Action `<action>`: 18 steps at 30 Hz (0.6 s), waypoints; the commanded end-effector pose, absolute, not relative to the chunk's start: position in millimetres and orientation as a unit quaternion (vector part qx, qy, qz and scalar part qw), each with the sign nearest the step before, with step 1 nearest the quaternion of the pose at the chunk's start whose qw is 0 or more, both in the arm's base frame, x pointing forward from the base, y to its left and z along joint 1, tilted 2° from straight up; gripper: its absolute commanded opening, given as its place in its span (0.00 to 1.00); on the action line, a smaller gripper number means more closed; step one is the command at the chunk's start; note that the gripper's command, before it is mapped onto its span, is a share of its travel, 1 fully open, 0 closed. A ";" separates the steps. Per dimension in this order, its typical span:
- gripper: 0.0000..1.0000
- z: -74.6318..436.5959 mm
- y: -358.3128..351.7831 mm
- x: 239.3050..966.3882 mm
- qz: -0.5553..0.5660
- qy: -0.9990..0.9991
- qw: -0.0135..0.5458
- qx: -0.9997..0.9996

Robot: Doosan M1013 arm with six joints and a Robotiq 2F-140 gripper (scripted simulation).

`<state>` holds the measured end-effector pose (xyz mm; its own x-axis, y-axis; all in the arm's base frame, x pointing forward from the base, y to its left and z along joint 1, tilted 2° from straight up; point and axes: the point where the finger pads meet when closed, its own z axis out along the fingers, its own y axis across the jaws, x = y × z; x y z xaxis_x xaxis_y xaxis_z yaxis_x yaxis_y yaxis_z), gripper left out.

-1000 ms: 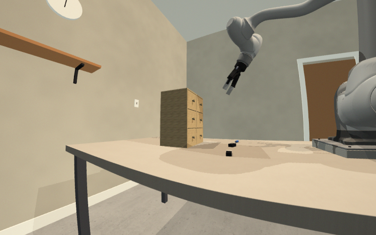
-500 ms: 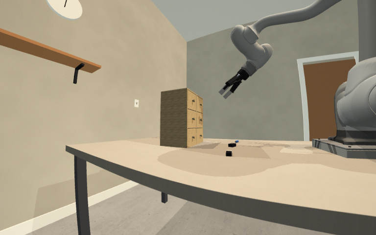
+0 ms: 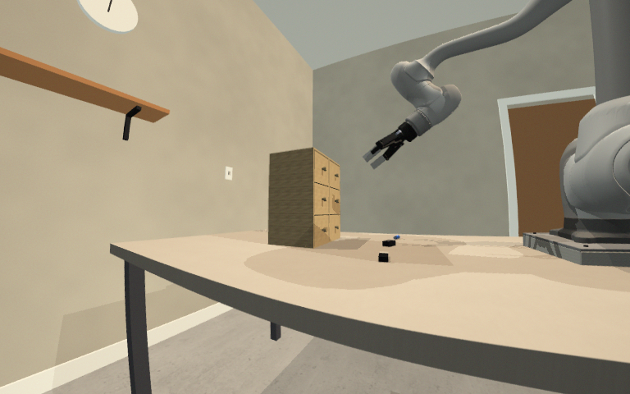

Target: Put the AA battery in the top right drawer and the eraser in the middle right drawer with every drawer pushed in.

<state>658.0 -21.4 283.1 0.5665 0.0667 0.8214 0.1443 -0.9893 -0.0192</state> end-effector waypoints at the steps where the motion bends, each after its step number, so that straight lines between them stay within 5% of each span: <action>1: 1.00 279.6 -19.3 660.6 -0.516 -0.069 0.058 -0.852; 18: 1.00 269.7 -16.8 670.6 -0.566 -0.066 0.063 -0.819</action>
<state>669.9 -20.4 273.0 0.4200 0.0419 0.9066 0.1847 -0.9820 -0.0401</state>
